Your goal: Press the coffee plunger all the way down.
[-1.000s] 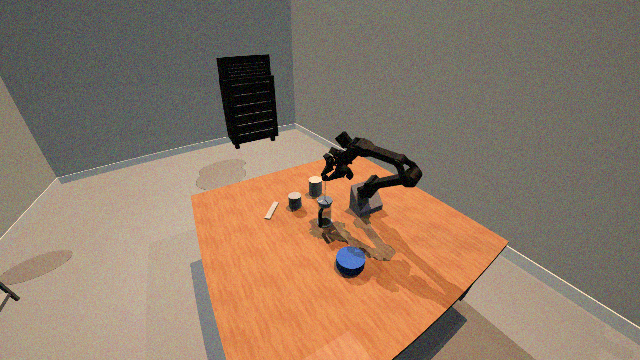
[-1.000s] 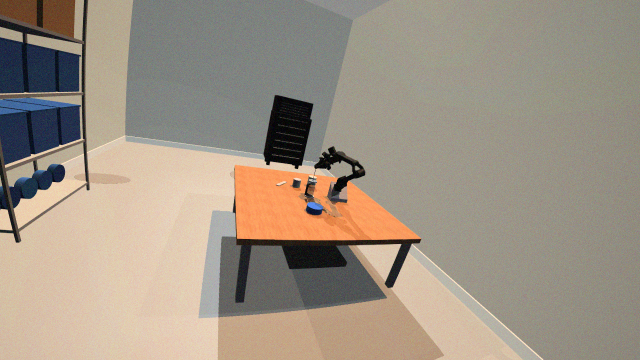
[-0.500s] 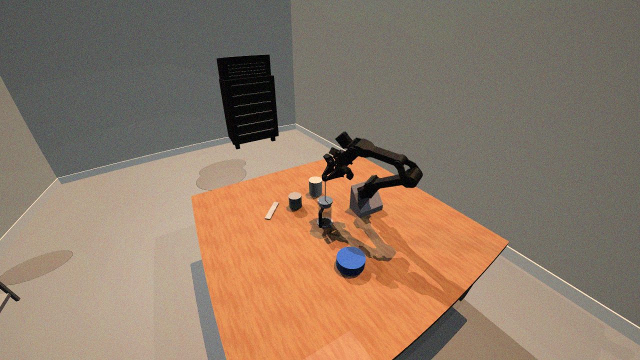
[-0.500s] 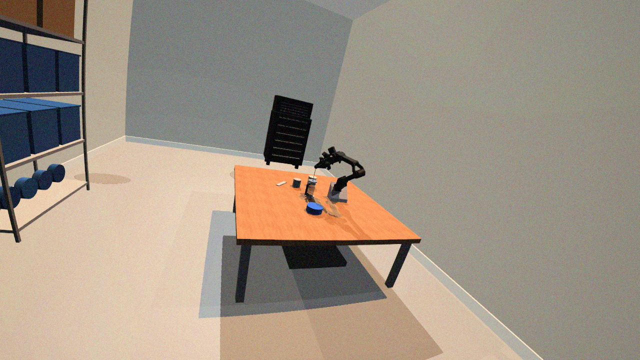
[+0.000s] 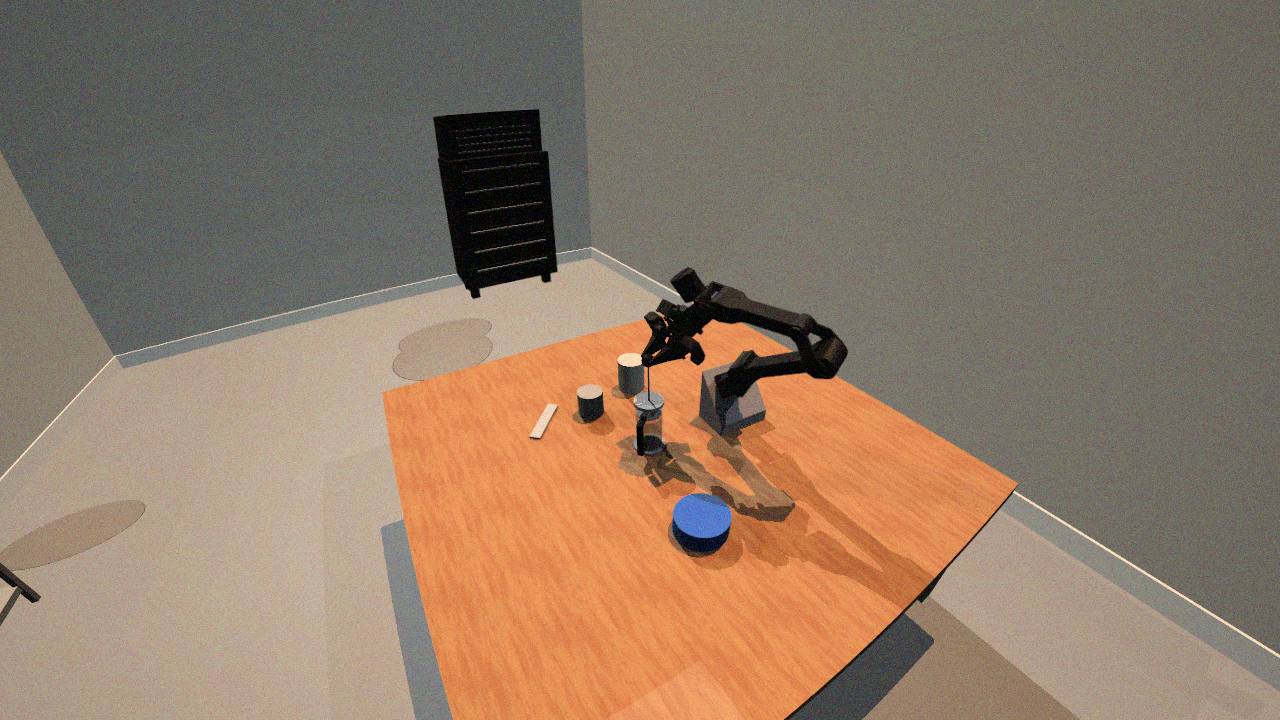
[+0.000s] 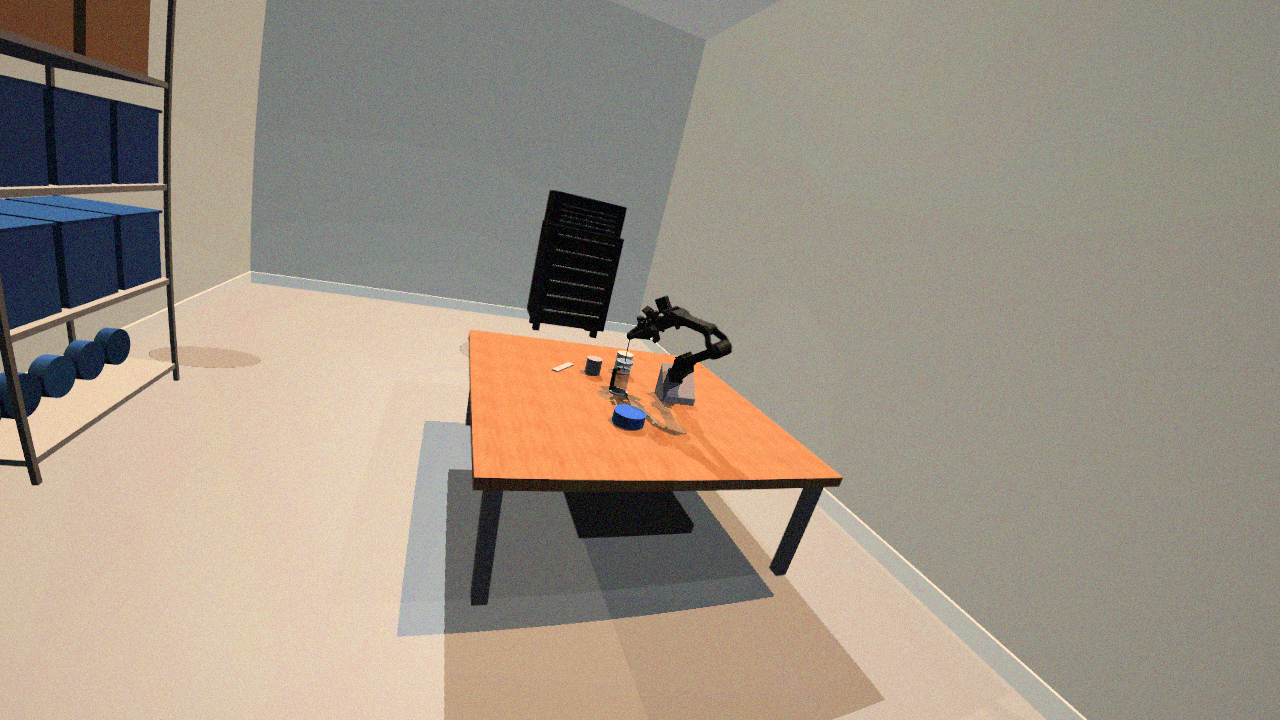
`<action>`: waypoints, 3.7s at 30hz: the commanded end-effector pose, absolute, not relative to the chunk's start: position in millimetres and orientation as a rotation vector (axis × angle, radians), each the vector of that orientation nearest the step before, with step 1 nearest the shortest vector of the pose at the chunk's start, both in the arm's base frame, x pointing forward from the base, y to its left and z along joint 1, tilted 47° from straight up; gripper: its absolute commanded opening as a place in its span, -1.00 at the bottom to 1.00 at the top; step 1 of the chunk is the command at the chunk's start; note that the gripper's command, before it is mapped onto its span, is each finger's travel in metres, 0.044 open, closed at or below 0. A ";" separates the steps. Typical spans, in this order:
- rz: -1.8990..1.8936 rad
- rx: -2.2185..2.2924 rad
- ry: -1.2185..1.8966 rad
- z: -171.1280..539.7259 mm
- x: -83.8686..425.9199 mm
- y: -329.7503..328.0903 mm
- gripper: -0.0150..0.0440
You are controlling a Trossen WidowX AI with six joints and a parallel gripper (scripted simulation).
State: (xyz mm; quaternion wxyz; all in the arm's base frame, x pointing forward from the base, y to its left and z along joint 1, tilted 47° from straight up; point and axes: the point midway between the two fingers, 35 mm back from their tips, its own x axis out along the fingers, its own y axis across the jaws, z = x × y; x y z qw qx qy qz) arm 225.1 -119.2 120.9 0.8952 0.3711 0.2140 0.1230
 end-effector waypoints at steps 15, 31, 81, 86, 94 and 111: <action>0.249 0.778 0.484 89.0 227.8 -94.8 -0.07; 0.248 0.780 0.478 70.4 231.4 -76.2 -0.07; 0.250 0.773 0.451 64.1 247.3 -68.5 -0.07; 0.250 0.773 0.451 64.1 247.3 -68.5 -0.07; 0.250 0.773 0.451 64.1 247.3 -68.5 0.65; 0.219 0.677 0.442 82.9 247.2 -107.0 1.00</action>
